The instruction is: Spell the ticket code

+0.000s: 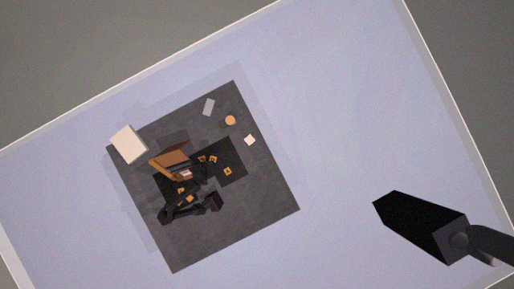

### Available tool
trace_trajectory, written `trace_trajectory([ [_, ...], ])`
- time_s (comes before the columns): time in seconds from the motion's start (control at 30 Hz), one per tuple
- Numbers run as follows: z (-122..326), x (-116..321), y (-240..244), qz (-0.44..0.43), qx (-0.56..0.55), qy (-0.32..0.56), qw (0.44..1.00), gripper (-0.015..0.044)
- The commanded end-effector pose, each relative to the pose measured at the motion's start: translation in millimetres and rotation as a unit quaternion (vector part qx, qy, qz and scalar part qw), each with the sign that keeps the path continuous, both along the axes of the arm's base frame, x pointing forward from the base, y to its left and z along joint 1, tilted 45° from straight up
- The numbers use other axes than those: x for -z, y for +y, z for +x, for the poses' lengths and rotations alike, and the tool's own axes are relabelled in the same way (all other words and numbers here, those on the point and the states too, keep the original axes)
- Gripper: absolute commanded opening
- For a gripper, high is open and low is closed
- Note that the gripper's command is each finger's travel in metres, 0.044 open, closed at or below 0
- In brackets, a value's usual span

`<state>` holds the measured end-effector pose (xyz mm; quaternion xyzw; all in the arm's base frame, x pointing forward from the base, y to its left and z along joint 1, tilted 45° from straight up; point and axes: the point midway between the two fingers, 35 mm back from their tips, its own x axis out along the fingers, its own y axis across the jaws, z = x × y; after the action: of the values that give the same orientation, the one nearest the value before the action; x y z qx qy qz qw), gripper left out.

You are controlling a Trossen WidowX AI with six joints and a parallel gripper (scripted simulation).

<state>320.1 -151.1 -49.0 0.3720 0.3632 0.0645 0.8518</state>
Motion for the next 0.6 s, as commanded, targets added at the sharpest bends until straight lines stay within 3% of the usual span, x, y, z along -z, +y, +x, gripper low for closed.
trace_trajectory([
  [0.0,0.7,-3.5,0.7,-0.001,0.002,-0.002,1.000,0.0000],
  [0.57,2.5,-10.7,5.3,-0.001,0.002,-0.002,1.000,0.0000],
])
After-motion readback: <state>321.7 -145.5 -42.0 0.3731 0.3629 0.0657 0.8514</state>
